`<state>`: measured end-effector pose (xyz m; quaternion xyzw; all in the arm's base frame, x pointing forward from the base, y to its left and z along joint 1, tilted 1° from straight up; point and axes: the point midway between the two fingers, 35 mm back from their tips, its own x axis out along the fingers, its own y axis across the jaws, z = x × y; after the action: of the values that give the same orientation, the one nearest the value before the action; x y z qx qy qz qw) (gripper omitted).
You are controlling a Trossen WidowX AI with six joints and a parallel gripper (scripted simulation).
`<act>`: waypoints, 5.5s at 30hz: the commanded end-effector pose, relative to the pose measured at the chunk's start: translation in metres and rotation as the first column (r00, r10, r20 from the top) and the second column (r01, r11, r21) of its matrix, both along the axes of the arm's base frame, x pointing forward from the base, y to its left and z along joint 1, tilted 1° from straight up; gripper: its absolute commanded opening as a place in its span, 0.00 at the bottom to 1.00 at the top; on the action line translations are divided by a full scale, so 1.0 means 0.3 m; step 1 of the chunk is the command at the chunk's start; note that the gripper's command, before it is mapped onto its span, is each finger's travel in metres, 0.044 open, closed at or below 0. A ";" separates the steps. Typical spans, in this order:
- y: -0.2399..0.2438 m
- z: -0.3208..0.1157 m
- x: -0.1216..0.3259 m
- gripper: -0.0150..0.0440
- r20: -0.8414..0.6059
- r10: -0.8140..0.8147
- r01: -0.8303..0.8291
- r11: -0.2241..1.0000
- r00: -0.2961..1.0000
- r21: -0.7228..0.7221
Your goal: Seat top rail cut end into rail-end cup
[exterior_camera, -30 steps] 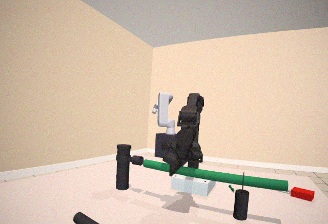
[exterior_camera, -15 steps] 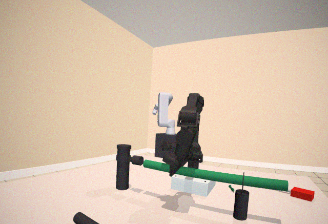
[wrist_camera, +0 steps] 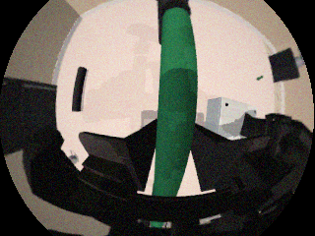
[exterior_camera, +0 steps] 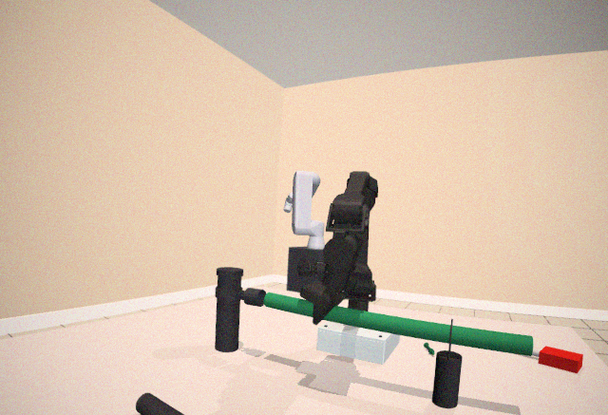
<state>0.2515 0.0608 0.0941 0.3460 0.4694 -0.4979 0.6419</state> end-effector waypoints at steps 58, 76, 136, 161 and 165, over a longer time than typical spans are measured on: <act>-0.064 -0.008 0.021 0.25 -0.009 0.003 -0.003 1.000 1.000 0.012; -0.081 -0.008 0.023 0.25 -0.011 -0.001 0.001 1.000 1.000 0.013; -0.141 0.013 0.040 0.83 -0.023 -0.001 0.002 1.000 1.000 0.021; 0.001 0.264 -0.010 1.00 -0.027 0.006 -0.005 1.000 1.000 0.020; 0.001 0.264 -0.010 1.00 -0.027 0.006 -0.005 1.000 1.000 0.020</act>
<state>0.2489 0.0595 0.1695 0.3415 0.4843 -0.4958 0.6348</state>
